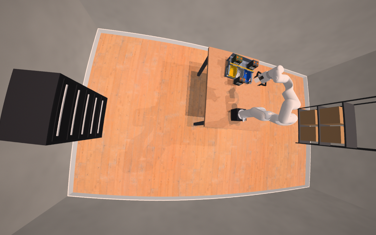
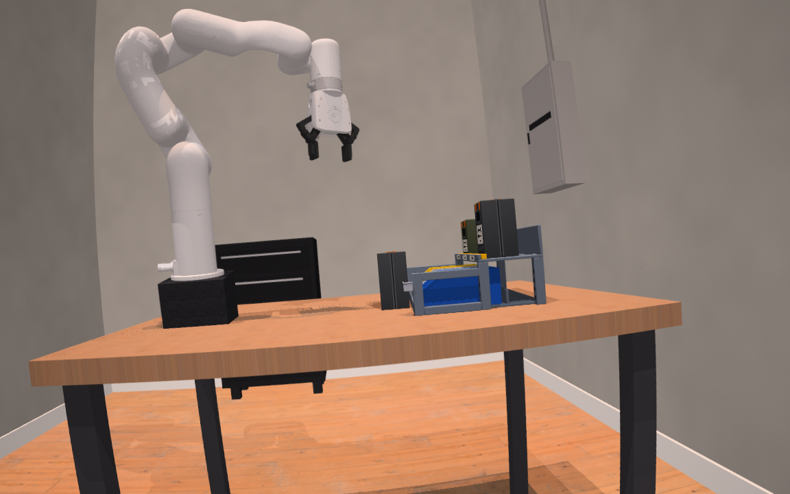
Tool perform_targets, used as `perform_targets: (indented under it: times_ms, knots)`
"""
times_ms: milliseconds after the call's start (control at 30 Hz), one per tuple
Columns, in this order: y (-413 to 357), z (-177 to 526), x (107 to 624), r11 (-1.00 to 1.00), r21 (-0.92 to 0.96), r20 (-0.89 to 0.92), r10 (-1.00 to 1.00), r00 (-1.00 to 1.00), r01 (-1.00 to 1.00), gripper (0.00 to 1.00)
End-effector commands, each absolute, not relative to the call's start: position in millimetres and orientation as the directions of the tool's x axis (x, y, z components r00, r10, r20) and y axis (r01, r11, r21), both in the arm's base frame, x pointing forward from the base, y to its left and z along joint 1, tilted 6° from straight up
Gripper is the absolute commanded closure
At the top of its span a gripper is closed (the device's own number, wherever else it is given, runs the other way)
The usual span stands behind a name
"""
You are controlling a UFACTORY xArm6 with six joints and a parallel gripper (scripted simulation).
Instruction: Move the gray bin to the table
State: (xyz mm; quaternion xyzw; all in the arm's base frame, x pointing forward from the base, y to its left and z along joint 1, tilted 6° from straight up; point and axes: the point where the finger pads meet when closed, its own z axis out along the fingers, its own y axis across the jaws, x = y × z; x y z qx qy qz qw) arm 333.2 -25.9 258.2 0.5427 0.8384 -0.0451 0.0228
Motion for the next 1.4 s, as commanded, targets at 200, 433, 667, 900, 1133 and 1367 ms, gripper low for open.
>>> perform_targets:
  times_ms: [200, 433, 667, 900, 1133, 1367]
  knots:
    - [-25.9, 259.6, 334.1, 0.255, -0.033, -0.097, 0.962, -0.257, 0.966, 0.0]
    - [-25.9, 259.6, 334.1, 0.153, -0.023, -0.1, 0.983, -0.155, 0.988, 0.0]
    - [-25.9, 259.6, 334.1, 0.153, -0.023, -0.1, 0.983, -0.155, 0.988, 0.0]
    - [-25.9, 259.6, 334.1, -0.103, 0.003, -0.103, 0.989, 0.103, 0.995, 0.0]
    - [-25.9, 259.6, 334.1, -0.103, 0.003, -0.103, 0.989, 0.103, 0.995, 0.0]
    - [-25.9, 259.6, 334.1, -0.304, 0.024, -0.1, 0.947, 0.304, 0.953, 0.0]
